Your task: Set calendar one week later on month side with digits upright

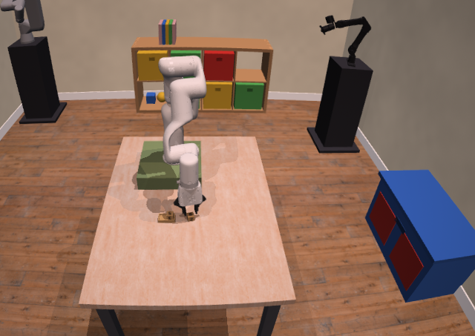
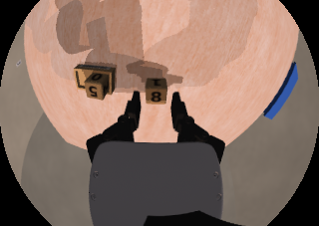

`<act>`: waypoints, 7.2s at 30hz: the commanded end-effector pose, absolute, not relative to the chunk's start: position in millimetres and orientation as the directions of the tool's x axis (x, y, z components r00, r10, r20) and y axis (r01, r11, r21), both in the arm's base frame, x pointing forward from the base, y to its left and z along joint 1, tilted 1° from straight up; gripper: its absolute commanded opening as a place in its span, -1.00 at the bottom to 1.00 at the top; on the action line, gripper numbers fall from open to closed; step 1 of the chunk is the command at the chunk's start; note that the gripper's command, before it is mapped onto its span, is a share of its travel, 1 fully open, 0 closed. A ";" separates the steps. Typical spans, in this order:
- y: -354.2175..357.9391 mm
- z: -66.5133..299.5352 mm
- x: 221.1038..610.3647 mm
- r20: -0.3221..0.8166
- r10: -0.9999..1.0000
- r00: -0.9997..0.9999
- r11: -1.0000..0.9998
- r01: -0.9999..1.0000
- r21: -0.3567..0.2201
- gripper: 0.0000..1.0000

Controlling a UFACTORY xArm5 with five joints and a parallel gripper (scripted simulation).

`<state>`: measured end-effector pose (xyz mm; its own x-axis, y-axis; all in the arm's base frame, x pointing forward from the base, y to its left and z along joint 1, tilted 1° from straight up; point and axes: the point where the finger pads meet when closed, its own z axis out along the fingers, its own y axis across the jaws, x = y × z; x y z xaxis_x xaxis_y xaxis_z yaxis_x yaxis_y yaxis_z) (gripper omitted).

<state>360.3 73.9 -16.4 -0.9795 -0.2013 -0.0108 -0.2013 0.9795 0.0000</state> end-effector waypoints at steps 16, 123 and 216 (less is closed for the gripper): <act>74.1 -15.6 361.5 -0.014 -0.201 -0.979 0.980 -0.201 0.000 -0.05; 74.0 4.5 361.2 -0.014 -0.201 -0.979 0.980 -0.201 0.000 -0.05; 70.4 30.1 348.9 -0.585 -0.165 -0.794 0.979 -0.202 -0.003 -0.05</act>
